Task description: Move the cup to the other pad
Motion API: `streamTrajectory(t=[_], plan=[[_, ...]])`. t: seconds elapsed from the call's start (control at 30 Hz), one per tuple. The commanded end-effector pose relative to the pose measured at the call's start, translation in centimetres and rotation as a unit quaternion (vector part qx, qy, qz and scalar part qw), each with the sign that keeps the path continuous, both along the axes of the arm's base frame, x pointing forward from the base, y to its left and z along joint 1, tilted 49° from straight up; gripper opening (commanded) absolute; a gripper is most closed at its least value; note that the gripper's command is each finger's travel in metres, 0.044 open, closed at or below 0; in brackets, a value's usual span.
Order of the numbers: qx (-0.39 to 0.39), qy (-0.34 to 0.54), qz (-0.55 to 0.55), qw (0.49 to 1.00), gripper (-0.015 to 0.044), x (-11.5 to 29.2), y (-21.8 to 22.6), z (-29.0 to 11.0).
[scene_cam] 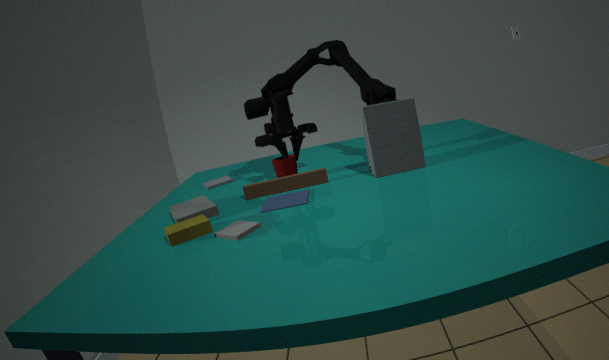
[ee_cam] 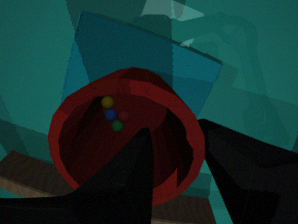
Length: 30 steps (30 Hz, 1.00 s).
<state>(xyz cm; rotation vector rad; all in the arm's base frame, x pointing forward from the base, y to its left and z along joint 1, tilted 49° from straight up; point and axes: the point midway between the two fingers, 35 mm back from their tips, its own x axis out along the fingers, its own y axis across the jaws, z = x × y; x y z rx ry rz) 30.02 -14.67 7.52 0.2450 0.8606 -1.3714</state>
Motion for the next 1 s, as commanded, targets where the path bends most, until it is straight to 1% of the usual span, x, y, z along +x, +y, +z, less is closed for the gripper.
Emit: streamTrajectory(t=[0.0, 0.83, 0.97], plan=[[0.000, -0.003, -0.002, 1.000, 0.0128, 0.1, 0.4, 0.4], [0.000, 0.000, -0.002, 1.000, 0.0128, 0.3, 3.1, 2.4], [0.000, 0.002, 0.001, 1.000, 0.0233, 0.3, 2.9, 2.1]])
